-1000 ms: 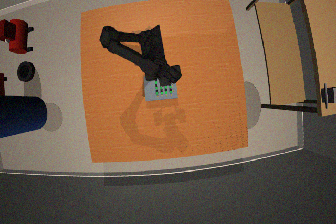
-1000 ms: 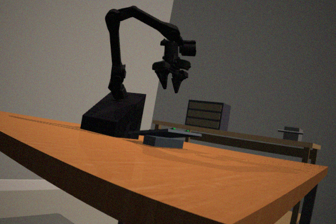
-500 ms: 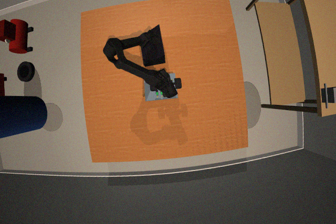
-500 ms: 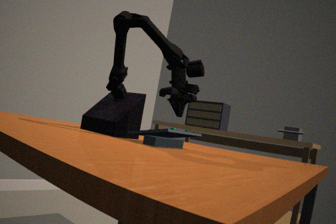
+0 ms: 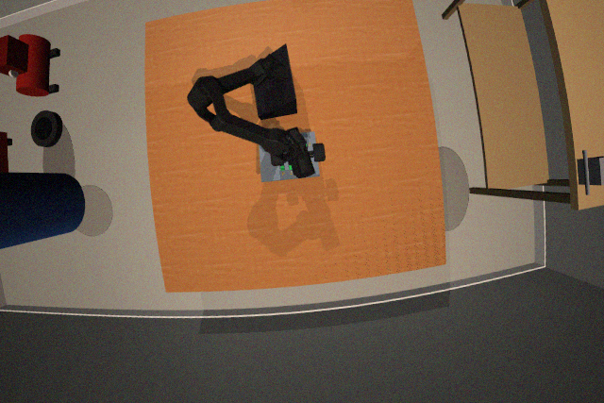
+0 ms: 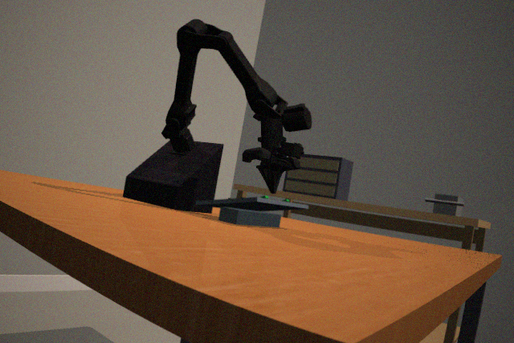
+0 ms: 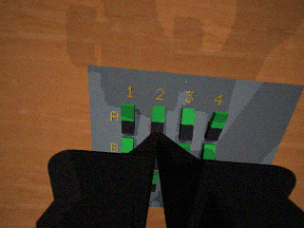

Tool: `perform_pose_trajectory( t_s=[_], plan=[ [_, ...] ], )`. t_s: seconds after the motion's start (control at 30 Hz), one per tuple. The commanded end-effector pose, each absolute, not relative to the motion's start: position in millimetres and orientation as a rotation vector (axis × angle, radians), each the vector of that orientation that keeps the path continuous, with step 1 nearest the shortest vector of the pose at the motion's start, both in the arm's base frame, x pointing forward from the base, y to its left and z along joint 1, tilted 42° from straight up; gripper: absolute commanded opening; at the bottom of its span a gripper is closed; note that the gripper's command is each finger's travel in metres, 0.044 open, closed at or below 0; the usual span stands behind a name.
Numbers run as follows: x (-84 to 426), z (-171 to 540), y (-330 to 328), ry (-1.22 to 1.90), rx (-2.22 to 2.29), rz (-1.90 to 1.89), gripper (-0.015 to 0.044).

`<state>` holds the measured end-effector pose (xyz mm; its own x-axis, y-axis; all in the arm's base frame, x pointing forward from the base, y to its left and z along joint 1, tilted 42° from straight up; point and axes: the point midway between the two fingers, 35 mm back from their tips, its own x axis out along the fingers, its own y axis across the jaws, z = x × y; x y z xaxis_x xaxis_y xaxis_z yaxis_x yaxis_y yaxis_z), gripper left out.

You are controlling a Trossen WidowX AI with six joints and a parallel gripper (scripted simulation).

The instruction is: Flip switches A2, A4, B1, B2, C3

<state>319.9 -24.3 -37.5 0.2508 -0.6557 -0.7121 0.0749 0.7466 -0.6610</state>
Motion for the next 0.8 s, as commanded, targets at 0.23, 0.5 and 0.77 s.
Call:
perform_pose_trajectory(
  t_s=[0.23, 0.5, 0.77],
  plan=[
    [321.2, -46.6, -34.0, 1.232, -0.570, -0.538, 0.0000],
    [321.2, -46.6, -34.0, 1.232, -0.570, -0.538, 0.0000],
    [321.2, -46.6, -34.0, 1.232, -0.570, -0.538, 0.0000]
  ],
)
